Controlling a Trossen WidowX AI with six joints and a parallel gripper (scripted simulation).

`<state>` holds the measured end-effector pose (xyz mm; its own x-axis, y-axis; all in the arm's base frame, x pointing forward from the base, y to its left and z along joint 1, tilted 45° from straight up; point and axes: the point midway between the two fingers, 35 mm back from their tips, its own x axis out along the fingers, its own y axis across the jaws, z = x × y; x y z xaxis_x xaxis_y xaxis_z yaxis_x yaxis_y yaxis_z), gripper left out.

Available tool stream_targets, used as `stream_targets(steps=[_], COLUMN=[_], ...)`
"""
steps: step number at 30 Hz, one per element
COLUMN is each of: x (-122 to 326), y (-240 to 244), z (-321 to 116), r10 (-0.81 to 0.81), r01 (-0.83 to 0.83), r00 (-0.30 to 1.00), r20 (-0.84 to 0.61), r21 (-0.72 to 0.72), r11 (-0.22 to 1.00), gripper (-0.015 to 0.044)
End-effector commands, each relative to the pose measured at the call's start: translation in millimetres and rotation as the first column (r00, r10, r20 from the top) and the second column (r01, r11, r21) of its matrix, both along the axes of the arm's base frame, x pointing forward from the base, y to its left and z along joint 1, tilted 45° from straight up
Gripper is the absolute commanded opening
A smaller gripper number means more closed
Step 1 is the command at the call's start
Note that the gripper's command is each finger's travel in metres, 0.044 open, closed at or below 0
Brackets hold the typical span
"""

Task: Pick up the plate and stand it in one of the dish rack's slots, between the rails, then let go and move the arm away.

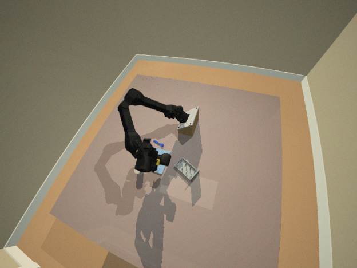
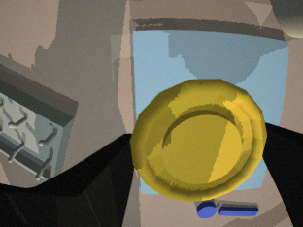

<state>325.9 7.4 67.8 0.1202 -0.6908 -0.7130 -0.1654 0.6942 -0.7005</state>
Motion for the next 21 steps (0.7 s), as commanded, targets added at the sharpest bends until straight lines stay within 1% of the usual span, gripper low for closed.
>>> stream_targets(steps=[1, 21], x=[1, -5], y=[19, 74], z=[17, 70], r10=[0.031, 0.052], r01=[-0.031, -0.052], r00=[1.000, 0.998], r20=[-0.006, -0.022], r21=[0.010, -0.007], r11=[0.999, 0.999], gripper=[0.0000, 0.0000])
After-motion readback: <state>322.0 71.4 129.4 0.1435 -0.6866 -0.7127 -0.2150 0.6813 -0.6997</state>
